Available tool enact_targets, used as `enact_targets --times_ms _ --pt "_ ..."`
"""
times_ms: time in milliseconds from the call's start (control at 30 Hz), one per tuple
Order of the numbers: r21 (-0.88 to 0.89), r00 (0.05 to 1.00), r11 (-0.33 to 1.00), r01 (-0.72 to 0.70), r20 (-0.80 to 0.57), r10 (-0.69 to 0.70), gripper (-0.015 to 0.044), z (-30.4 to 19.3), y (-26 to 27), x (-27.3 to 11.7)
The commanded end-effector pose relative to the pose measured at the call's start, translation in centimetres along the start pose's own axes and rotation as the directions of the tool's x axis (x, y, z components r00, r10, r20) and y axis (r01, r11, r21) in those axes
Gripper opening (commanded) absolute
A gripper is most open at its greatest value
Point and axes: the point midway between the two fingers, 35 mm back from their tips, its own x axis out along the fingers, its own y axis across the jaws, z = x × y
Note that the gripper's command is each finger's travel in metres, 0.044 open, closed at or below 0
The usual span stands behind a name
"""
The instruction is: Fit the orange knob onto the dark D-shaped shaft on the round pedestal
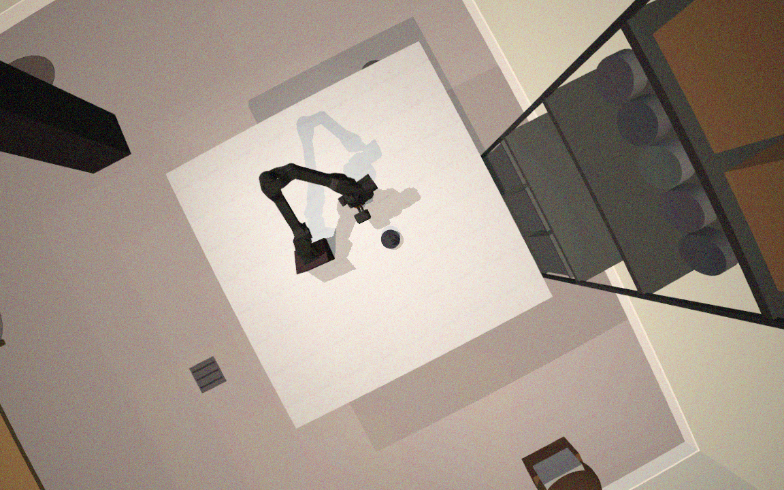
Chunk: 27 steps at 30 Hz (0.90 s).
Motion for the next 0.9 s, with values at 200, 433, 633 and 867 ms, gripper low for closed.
enact_targets --times_ms 200,433,633,867 --pt "0.006 1.0 1.0 0.0 -0.002 0.0 0.0335 -0.2 0.0 0.8" --pt "0.006 1.0 1.0 0.0 -0.002 0.0 0.0151 -0.2 0.0 0.8" --pt "0.006 1.0 1.0 0.0 -0.002 0.0 0.0092 -0.2 0.0 0.8" --pt "0.006 1.0 1.0 0.013 -0.001 -0.013 0.0 0.6 -0.4 -2.3"
